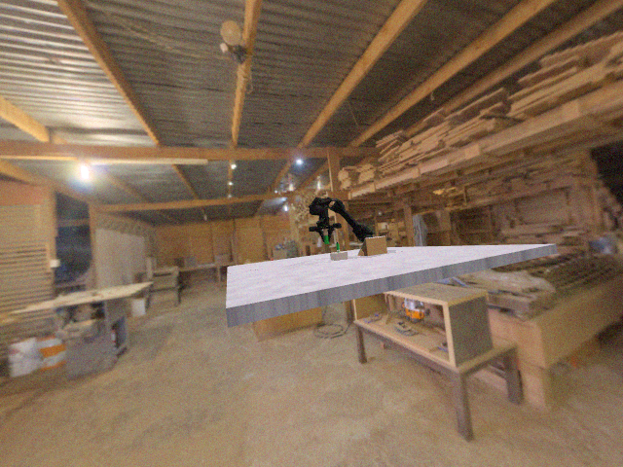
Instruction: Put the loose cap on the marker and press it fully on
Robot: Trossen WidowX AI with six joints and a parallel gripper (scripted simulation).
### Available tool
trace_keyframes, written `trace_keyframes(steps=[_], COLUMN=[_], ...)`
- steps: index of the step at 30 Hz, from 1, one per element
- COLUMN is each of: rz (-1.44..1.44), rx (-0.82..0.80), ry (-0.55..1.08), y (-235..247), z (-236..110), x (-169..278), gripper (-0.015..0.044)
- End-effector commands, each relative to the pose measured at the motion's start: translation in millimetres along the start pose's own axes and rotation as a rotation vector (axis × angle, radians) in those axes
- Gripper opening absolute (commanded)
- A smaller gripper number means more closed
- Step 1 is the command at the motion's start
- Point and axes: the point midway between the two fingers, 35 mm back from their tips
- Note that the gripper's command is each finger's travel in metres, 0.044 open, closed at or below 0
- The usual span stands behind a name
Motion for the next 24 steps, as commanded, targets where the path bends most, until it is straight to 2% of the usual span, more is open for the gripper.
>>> trace_keyframes(steps=[1, 16, 24], rz=[-0.001, 0.003, 0.003], rx=[-0.005, 0.008, 0.009], ry=[0.010, 0.024, 0.025], y=[17, 63, 65], z=[-4, -23, -20], x=[1, 8, 9], gripper=[0.0000, 0.0000, 0.0000])
Point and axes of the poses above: the point midway between the two fingers, 35 mm back from their tips, its own z axis out along the fingers, its own y axis across the jaws, x = y × z, and after that the axes turned 13 degrees about z, right-handed
